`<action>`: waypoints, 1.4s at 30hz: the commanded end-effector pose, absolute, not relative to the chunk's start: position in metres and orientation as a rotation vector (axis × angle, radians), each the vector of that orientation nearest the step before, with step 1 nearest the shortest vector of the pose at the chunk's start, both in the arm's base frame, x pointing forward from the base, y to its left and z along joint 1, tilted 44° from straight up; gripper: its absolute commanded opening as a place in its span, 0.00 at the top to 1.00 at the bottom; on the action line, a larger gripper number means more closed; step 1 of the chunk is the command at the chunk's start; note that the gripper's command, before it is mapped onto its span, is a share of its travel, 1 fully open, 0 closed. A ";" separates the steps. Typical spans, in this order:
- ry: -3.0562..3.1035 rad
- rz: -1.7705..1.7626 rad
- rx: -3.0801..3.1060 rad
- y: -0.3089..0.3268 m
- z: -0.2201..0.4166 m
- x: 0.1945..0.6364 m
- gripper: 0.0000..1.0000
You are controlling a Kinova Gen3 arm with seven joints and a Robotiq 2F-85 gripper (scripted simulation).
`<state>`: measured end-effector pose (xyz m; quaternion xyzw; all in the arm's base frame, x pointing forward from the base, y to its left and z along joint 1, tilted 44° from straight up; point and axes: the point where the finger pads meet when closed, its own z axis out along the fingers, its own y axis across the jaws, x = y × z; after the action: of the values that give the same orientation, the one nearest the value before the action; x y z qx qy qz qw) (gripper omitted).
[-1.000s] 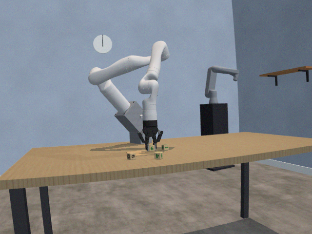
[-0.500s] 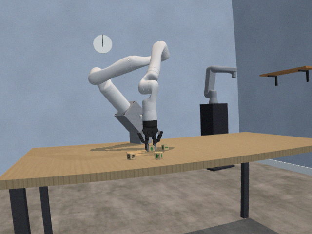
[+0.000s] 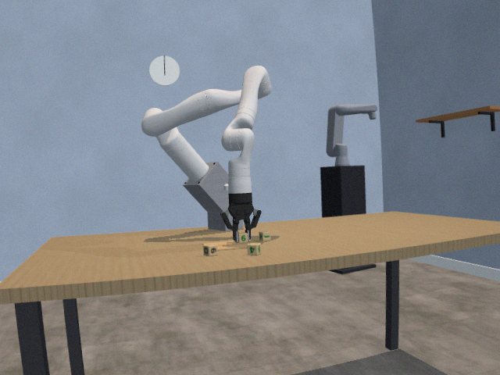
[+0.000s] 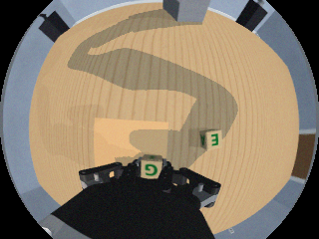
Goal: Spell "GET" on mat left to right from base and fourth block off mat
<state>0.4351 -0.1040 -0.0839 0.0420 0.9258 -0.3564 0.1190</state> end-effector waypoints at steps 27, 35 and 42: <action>2.706 -1.040 0.122 -0.105 -0.086 0.436 0.74; 2.706 -1.040 0.122 -0.106 -0.086 0.437 0.74; 2.706 -1.040 0.122 -0.106 -0.086 0.437 0.74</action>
<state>0.4362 -0.1062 -0.0866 0.0419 0.9258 -0.3564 0.1190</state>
